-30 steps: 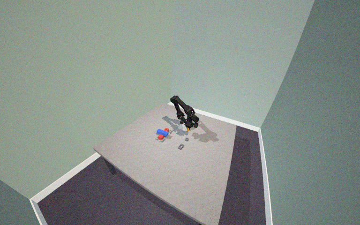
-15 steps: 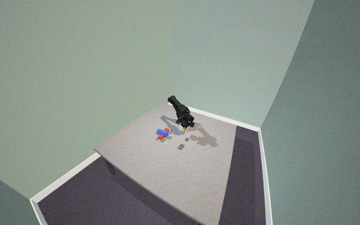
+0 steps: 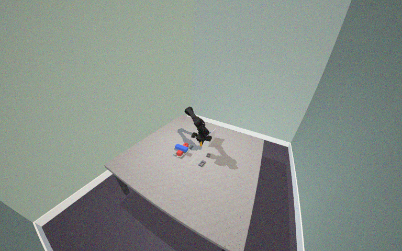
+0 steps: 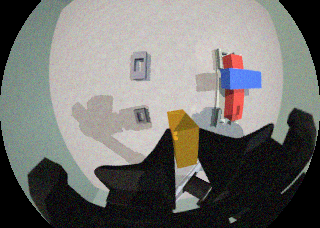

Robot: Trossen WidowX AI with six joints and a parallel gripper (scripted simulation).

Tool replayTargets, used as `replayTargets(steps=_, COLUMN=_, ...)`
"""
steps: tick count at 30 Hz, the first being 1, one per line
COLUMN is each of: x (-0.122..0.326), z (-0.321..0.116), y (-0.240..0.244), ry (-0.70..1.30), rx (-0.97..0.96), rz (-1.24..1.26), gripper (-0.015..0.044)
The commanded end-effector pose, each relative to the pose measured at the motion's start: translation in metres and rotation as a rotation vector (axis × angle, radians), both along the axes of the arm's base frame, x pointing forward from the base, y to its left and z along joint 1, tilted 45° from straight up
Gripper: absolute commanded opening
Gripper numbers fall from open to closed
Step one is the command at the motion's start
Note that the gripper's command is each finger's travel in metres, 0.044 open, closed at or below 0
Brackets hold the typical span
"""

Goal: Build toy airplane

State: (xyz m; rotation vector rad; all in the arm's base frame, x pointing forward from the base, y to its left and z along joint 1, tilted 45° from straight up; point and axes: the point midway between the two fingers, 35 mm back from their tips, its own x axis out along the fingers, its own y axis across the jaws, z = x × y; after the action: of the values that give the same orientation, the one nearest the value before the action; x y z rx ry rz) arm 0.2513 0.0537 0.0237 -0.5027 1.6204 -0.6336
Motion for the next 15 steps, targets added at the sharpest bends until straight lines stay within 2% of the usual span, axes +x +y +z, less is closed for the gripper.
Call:
replayTargets(steps=1, x=0.0, z=0.01, y=-0.014, ry=-0.002, rx=0.001, rz=0.003, gripper=0.0)
replayTargets(steps=15, x=-0.001, z=0.036, y=-0.053, ry=-0.01, rx=0.002, rz=0.003, gripper=0.0)
